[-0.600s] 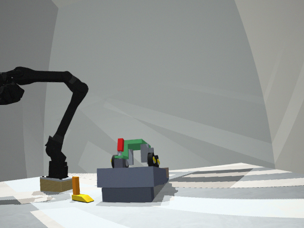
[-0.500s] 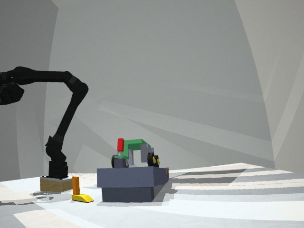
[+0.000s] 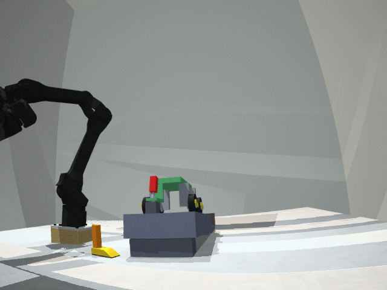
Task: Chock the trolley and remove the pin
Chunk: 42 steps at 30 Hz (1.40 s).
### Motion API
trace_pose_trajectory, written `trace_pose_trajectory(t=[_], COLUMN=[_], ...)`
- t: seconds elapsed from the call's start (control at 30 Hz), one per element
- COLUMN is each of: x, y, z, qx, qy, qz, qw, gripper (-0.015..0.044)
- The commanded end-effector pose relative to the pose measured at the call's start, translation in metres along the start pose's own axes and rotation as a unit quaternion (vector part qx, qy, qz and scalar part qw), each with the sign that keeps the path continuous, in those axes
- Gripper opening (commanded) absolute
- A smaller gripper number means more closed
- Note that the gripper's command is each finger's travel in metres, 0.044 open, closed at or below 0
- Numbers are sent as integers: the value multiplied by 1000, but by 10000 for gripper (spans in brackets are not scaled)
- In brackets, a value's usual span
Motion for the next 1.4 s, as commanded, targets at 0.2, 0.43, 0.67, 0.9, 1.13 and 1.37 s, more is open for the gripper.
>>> trace_pose_trajectory(t=[0.2,0.43,0.67,0.9,1.13,1.37], x=[-35,-54,-68,-78,-83,-84], y=[-17,-33,-53,-74,-98,-122], z=[40,67,93,116,138,157], qx=[-59,-96,-128,-150,-164,-171], qy=[16,1,-27,-66,-114,-164], qz=[92,157,213,257,287,302], qw=[994,983,968,952,937,923], gripper=[190,190,190,190,190,190])
Point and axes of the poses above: the point midway between the two fingers, 35 mm back from their tips, its own x axis back along the fingers, its own z axis across the jaws, y = z × x, the point moved 3 cm from there along x, back along the fingers
